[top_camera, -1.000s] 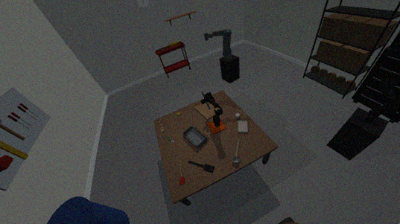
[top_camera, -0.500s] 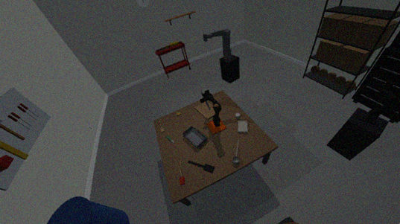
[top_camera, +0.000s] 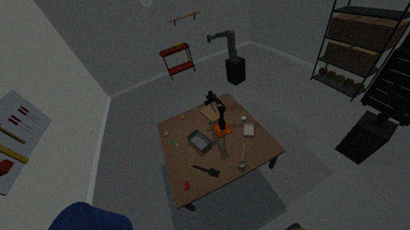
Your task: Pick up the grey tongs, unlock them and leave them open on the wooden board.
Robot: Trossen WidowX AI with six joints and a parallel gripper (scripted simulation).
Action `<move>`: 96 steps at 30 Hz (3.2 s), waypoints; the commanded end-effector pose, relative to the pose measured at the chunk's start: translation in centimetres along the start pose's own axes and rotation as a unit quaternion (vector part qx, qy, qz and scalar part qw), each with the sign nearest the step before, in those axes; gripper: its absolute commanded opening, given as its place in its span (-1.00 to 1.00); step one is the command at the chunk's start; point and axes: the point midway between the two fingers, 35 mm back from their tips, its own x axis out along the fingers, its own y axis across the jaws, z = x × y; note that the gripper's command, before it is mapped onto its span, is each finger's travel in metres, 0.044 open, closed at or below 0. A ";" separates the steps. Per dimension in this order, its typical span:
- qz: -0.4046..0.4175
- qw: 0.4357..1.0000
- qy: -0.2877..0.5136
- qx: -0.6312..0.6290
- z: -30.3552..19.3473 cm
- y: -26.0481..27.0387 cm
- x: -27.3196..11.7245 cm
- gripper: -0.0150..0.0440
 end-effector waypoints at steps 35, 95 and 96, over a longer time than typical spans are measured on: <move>-0.018 0.961 0.276 -0.016 -1.2 0.3 1.5 -1.00; -0.023 0.941 0.336 -0.027 -5.5 -0.1 7.0 -1.00; -0.023 0.941 0.336 -0.027 -5.6 -0.1 7.1 -1.00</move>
